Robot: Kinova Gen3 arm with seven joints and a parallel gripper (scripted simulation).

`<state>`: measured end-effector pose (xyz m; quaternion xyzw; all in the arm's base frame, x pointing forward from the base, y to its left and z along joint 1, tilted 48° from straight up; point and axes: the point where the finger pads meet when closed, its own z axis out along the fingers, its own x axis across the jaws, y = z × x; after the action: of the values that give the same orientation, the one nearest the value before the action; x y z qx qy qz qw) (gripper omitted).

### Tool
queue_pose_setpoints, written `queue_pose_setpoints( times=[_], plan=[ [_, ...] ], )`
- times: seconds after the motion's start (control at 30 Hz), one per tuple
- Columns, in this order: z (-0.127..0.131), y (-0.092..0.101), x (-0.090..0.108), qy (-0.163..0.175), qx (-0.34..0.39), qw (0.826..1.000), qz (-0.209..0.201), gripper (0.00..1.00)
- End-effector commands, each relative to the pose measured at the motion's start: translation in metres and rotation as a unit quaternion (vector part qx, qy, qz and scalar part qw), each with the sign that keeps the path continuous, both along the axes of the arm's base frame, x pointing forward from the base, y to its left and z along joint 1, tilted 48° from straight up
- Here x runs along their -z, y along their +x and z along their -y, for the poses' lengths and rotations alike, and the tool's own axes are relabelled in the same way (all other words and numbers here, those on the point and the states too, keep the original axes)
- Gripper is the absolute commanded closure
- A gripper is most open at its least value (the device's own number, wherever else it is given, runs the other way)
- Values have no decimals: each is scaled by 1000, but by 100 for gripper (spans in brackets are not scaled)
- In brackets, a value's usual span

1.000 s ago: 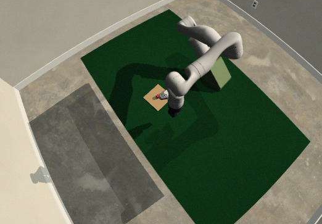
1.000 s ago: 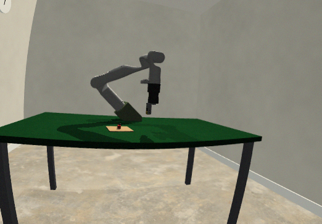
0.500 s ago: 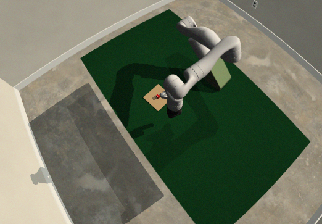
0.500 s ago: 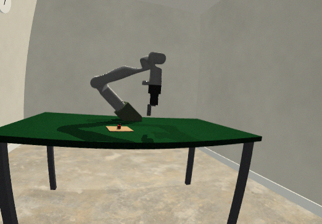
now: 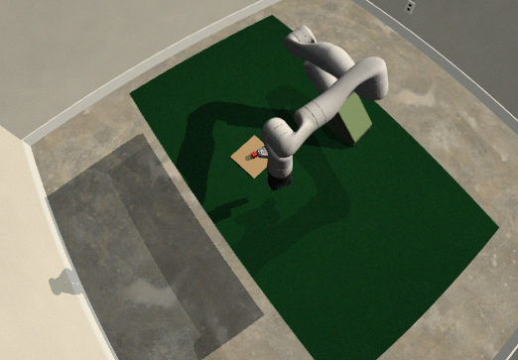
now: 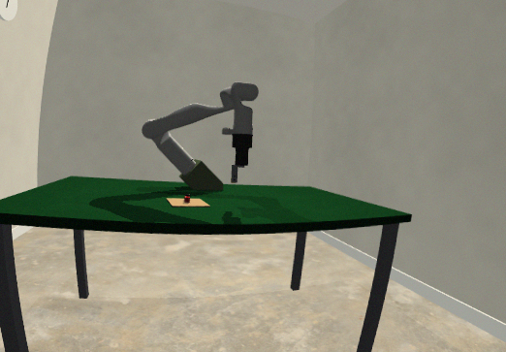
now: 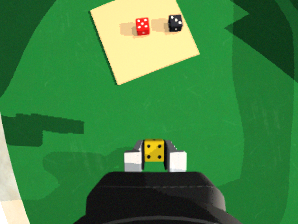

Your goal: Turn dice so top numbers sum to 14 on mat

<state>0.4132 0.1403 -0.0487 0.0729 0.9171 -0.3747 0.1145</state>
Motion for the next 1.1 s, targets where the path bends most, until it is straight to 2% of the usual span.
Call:
queue_pose_setpoints(
  times=[0.0, 0.3, 0.37, 0.47, 0.67, 0.87, 0.93, 1.07],
  plan=[
    [-1, -1, -3, 15, -2, 1000, 4, 60],
    [1, -1, -3, 100, -25, 995, 7, 60],
    [1, -1, -3, 100, -25, 995, 7, 60],
    [2, -2, -3, 139, -35, 990, 8, 60],
    [4, -2, -4, 222, -58, 973, 12, 60],
    [5, -2, -5, 302, -81, 950, 17, 60],
    [5, -2, -5, 302, -81, 950, 17, 60],
    [6, -3, -5, 350, -93, 932, 18, 60]
  ],
)
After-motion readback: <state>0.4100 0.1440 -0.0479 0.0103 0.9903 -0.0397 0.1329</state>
